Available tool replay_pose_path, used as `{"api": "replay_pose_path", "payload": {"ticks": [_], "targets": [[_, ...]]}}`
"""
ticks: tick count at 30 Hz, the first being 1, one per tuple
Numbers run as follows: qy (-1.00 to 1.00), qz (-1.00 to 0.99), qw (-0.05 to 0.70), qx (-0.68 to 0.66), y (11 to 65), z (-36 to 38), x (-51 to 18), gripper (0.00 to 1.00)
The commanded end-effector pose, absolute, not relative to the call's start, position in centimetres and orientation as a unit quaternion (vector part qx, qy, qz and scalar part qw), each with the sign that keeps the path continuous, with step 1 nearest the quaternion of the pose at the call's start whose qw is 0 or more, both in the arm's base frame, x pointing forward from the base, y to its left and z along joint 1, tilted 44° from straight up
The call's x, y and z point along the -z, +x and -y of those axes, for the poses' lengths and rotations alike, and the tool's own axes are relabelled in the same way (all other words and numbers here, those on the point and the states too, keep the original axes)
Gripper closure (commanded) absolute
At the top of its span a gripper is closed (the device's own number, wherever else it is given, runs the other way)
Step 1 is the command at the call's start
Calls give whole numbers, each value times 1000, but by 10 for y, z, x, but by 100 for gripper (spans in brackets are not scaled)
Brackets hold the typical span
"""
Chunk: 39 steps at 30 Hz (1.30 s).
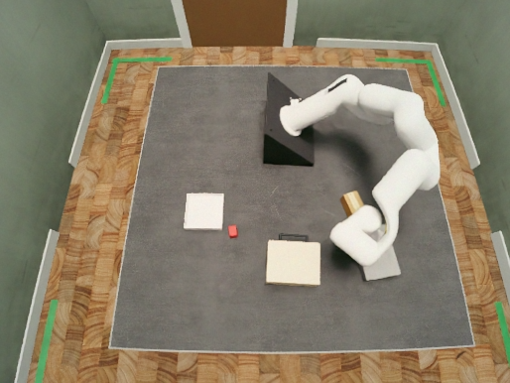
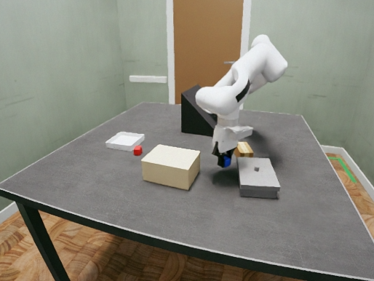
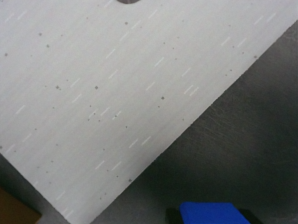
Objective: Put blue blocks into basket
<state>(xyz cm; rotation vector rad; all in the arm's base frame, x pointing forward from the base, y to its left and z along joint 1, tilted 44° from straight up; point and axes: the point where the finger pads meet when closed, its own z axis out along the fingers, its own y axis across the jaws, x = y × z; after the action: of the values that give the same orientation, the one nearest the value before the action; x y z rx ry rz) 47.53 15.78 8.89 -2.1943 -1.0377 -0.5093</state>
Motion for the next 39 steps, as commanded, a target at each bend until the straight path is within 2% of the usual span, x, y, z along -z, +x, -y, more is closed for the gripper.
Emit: {"api": "replay_pose_path", "payload": {"ticks": [1, 22, 39], "targets": [[-837, 396, 324, 196, 475, -141, -106, 100], [-837, 396, 324, 196, 468, -79, -170, 100], [-837, 396, 324, 196, 467, -63, -186, 100]]}}
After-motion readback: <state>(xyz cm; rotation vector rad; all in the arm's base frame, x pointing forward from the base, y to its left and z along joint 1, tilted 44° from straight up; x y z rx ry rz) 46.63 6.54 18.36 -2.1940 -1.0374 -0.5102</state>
